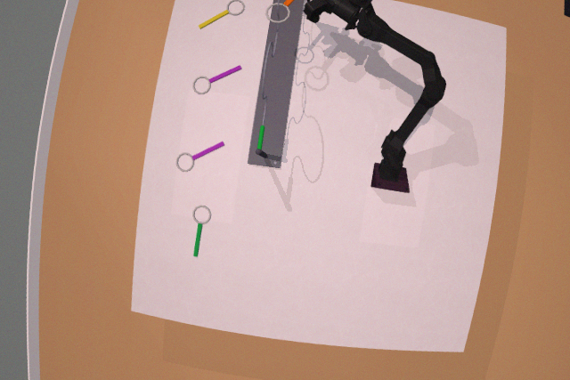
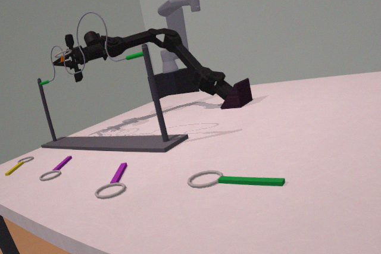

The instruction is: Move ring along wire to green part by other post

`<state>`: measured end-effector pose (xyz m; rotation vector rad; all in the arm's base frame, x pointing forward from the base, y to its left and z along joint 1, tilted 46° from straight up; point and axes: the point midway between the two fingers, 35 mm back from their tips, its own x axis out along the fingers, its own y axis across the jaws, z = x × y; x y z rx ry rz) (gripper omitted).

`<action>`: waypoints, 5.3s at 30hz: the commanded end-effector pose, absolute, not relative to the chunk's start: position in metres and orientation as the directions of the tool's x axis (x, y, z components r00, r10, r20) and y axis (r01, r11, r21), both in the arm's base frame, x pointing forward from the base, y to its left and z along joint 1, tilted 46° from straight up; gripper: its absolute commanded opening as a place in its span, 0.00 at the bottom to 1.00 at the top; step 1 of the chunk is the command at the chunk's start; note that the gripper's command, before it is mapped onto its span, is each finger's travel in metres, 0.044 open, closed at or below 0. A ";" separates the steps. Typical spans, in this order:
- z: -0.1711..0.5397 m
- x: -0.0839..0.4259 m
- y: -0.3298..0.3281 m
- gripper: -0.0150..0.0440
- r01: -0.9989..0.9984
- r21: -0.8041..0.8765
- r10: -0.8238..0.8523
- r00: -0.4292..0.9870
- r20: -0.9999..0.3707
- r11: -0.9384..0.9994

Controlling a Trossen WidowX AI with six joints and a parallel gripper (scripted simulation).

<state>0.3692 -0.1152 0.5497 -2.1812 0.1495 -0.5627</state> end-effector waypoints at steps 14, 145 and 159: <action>0.560 0.369 -0.105 0.00 0.102 -0.567 -0.186 0.885 0.427 -0.817; 0.268 0.371 -0.089 0.00 -0.007 -0.570 -0.248 0.896 -0.369 0.822; 0.248 0.368 -0.049 0.00 -0.012 -0.325 -0.139 0.888 -0.437 0.946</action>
